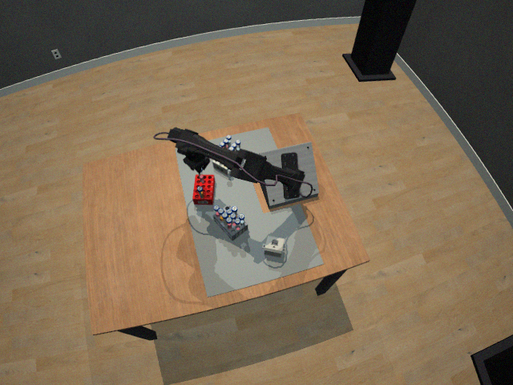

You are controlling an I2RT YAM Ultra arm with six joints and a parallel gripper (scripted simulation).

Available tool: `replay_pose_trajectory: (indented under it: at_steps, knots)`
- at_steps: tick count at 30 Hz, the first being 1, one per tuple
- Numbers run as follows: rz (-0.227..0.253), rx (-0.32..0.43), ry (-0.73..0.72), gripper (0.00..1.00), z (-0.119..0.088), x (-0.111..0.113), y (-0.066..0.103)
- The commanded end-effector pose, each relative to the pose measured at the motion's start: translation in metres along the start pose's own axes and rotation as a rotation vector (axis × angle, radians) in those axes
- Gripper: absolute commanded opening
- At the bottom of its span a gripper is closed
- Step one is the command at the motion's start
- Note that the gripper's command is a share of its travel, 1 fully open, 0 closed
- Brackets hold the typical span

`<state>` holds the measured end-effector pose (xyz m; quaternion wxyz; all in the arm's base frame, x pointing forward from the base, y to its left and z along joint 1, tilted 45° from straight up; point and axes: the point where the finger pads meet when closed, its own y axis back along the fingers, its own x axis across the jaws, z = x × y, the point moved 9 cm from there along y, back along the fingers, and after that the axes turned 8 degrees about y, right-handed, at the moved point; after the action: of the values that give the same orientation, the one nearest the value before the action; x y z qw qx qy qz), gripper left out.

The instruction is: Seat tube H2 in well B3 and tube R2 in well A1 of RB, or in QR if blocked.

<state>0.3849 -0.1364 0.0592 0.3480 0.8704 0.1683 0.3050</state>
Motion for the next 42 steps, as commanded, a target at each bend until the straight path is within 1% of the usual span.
replay_pose_trajectory:
  at_steps: [1,19,20,23,24,25,31,32,33,37,40,41,42]
  knots:
    - [0.010,-0.010,-0.004,0.00,0.001,0.001,0.007]
    - [0.010,-0.010,-0.004,0.00,0.001,0.001,0.007]
    - [0.023,-0.005,-0.025,0.00,0.005,-0.001,0.009]
    - [0.021,-0.004,-0.022,0.00,0.005,0.000,0.008]
    - [0.020,-0.011,-0.010,0.00,0.003,0.003,0.010]
    - [0.010,-0.010,-0.004,0.00,0.001,0.002,0.007]
    - [0.010,-0.010,-0.004,0.00,0.001,0.002,0.007]
    - [0.021,-0.019,-0.004,0.00,0.000,0.006,0.013]
    - [0.021,-0.023,0.000,0.00,-0.001,0.007,0.014]
    - [0.019,-0.015,-0.004,0.00,-0.002,0.004,0.006]
    - [0.020,-0.017,-0.005,0.00,-0.002,0.003,0.006]
    - [0.029,-0.054,0.016,0.00,0.001,0.008,0.017]
    - [0.028,-0.052,0.016,0.00,0.002,0.008,0.016]
